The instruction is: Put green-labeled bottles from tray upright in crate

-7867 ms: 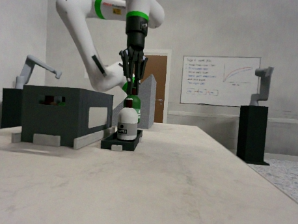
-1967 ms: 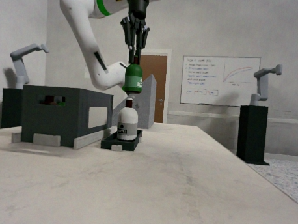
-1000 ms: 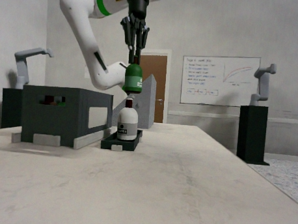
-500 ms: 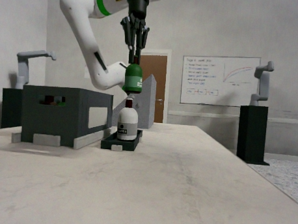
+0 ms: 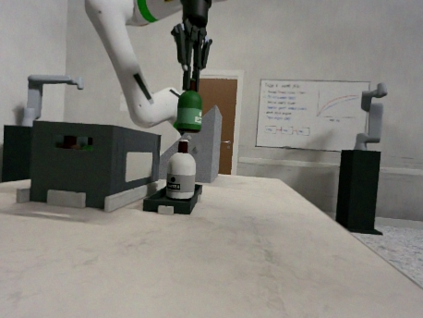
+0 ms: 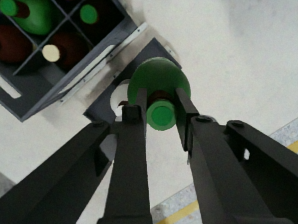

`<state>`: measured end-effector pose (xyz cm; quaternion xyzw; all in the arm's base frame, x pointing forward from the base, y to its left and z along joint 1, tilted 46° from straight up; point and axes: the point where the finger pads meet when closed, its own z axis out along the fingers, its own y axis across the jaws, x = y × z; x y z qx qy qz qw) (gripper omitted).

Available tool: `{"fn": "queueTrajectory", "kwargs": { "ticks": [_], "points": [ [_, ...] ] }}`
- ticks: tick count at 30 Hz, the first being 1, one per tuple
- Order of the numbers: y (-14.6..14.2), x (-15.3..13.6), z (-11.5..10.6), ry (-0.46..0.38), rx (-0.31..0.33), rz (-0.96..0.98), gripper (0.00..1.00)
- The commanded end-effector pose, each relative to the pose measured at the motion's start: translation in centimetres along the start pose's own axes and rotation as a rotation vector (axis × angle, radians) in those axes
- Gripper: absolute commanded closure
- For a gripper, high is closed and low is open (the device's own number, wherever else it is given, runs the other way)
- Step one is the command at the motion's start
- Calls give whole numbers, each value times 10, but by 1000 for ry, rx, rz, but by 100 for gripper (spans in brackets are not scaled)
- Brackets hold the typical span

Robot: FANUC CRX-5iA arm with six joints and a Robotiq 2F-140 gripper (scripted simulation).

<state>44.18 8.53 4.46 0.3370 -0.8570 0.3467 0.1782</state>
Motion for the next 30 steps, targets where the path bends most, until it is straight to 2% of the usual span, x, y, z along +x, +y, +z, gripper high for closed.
{"fn": "queueTrajectory", "kwargs": {
  "ticks": [1,30],
  "points": [
    [-1,0,-1,-2,1,0,90],
    [-13,-1,-1,-2,1,0,90]
  ]
}}
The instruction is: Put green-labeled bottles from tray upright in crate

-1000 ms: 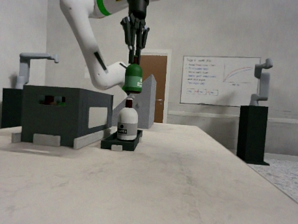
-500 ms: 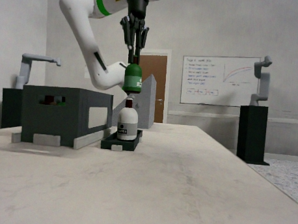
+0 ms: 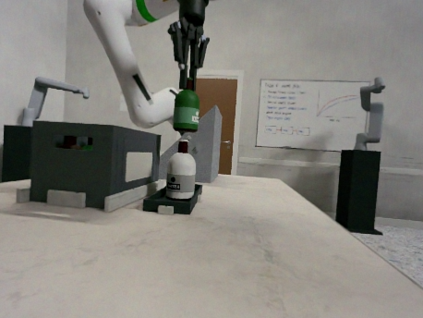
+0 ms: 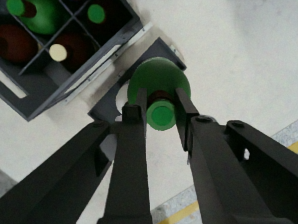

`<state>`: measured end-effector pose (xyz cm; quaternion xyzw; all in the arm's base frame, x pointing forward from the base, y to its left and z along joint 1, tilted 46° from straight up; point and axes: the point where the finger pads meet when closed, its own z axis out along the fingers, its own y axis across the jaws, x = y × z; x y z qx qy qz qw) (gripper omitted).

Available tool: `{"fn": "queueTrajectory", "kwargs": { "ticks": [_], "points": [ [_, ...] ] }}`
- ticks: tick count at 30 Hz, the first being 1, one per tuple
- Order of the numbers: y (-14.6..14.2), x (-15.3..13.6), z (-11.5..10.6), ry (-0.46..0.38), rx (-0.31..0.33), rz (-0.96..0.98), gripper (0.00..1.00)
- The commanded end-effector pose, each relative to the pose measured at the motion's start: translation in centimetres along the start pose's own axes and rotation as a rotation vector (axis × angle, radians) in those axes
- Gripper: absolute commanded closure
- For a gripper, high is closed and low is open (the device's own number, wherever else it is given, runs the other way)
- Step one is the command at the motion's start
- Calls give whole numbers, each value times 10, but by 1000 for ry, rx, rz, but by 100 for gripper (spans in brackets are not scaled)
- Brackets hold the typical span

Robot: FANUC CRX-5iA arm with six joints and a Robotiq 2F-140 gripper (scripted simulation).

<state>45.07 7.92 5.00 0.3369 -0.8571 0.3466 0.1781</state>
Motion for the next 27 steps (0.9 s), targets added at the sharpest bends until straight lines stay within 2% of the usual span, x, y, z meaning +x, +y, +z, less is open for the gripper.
{"fn": "queueTrajectory", "kwargs": {
  "ticks": [1,27],
  "points": [
    [-2,-1,-1,-2,1,0,90],
    [-39,-3,-1,-2,1,0,90]
  ]
}}
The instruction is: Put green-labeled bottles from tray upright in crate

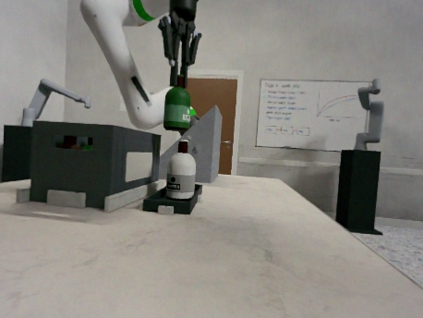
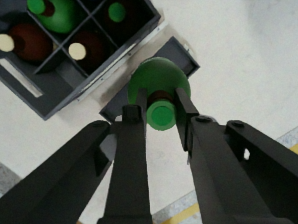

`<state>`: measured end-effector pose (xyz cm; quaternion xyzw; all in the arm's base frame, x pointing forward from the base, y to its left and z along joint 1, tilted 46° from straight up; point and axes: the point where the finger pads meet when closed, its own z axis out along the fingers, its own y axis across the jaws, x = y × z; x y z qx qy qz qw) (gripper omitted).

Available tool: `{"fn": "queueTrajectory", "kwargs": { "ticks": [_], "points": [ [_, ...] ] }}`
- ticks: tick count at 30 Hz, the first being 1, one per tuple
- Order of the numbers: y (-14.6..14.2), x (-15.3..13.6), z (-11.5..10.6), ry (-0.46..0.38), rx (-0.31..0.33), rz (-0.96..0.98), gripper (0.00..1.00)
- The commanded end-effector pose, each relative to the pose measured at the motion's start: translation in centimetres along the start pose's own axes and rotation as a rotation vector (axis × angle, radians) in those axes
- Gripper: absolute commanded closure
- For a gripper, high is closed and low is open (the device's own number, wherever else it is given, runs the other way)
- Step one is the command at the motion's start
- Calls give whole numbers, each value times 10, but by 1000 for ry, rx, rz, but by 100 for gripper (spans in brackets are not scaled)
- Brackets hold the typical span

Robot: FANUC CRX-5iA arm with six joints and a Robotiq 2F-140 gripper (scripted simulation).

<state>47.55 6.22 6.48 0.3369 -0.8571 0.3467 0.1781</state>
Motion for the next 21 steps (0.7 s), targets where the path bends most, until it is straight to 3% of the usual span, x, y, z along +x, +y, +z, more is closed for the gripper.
{"fn": "queueTrajectory", "kwargs": {
  "ticks": [1,21],
  "points": [
    [-8,-1,-1,-2,1,0,90],
    [-51,-3,-1,-2,1,0,90]
  ]
}}
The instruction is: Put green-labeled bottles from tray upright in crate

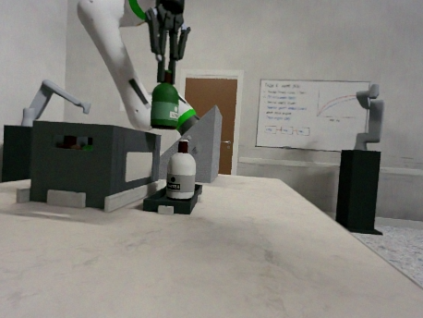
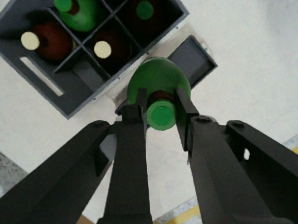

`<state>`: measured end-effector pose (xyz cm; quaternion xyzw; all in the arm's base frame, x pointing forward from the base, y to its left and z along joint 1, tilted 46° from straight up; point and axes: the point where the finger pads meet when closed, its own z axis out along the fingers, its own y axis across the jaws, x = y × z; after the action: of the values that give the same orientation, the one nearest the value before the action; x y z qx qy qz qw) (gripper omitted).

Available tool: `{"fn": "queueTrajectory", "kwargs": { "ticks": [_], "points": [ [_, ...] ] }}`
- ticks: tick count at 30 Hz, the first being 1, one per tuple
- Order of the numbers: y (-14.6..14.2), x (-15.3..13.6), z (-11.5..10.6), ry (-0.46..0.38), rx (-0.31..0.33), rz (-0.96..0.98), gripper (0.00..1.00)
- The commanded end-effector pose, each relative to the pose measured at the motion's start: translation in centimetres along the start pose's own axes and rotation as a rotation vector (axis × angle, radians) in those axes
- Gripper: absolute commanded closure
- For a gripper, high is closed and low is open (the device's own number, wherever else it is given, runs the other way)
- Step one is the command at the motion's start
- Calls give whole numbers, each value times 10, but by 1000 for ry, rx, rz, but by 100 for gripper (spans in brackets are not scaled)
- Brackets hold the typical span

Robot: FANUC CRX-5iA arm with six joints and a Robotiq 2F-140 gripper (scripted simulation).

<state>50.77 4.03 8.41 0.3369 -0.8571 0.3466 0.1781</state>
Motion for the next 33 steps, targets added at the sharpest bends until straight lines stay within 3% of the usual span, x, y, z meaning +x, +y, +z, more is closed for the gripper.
{"fn": "queueTrajectory", "kwargs": {
  "ticks": [1,33],
  "points": [
    [-11,-1,-1,-2,1,0,90],
    [-85,-5,-1,-2,1,0,90]
  ]
}}
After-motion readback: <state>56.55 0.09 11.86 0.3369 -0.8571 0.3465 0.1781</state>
